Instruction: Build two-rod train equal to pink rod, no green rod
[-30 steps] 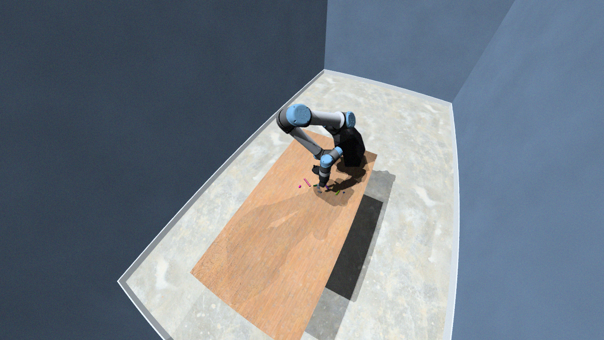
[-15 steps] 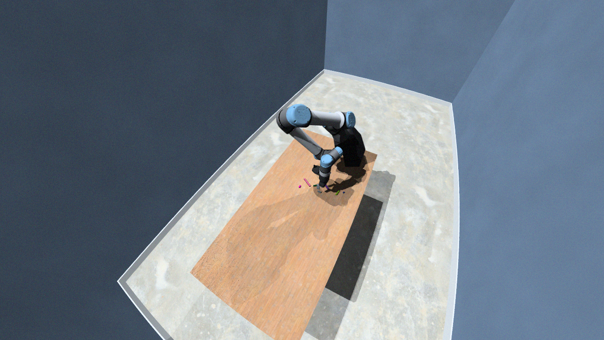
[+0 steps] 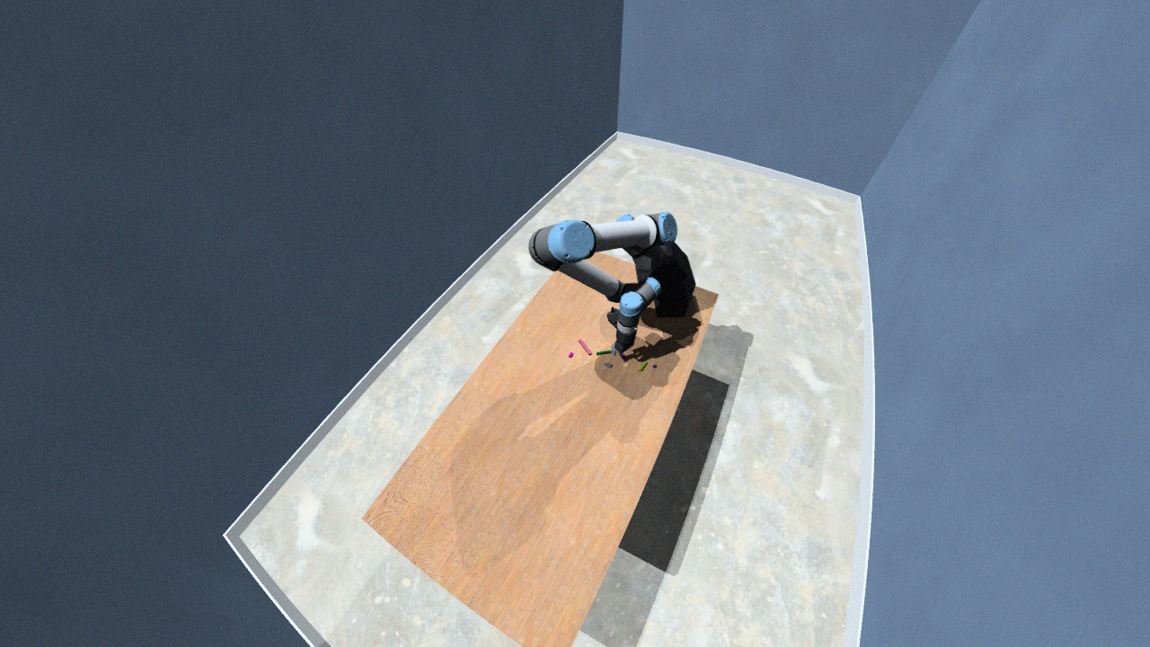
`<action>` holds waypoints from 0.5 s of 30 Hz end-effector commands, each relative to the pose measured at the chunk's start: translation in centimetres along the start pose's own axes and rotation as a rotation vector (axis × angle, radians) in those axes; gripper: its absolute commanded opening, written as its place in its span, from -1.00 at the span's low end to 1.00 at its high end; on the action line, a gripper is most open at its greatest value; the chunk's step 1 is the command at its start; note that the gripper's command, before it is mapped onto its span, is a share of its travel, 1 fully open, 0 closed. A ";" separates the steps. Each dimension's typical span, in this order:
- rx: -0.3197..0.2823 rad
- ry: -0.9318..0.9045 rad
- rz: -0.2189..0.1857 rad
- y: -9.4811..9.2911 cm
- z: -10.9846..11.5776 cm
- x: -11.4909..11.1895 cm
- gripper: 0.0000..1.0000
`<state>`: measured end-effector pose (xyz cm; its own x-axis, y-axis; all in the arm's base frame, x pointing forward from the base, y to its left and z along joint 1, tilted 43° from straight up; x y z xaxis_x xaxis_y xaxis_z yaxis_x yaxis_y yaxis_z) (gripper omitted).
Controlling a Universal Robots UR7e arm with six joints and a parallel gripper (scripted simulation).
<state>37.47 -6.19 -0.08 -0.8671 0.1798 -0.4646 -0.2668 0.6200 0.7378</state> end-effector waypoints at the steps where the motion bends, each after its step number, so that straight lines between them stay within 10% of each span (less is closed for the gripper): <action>1: 0.000 -0.115 -0.001 -0.3 0.3 1.6 1.00; 8: 0.000 -0.181 -0.001 -0.5 0.5 2.5 1.00; 9: 0.000 -0.181 -0.001 -0.5 0.5 2.5 0.07; 15: 0.000 -0.181 -0.001 -0.5 0.5 2.5 0.07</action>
<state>35.61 -5.70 -1.82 -0.7807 0.3101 -0.5426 -0.2666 0.6199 0.7380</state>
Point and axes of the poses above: the point where the finger pads meet when closed, its own y axis back along the fingers, its own x axis across the jaws, z = x × y, the point moved 7 cm from there along y, back along the fingers, and after that the axes turned 8 degrees about y, right-handed, at the moved point
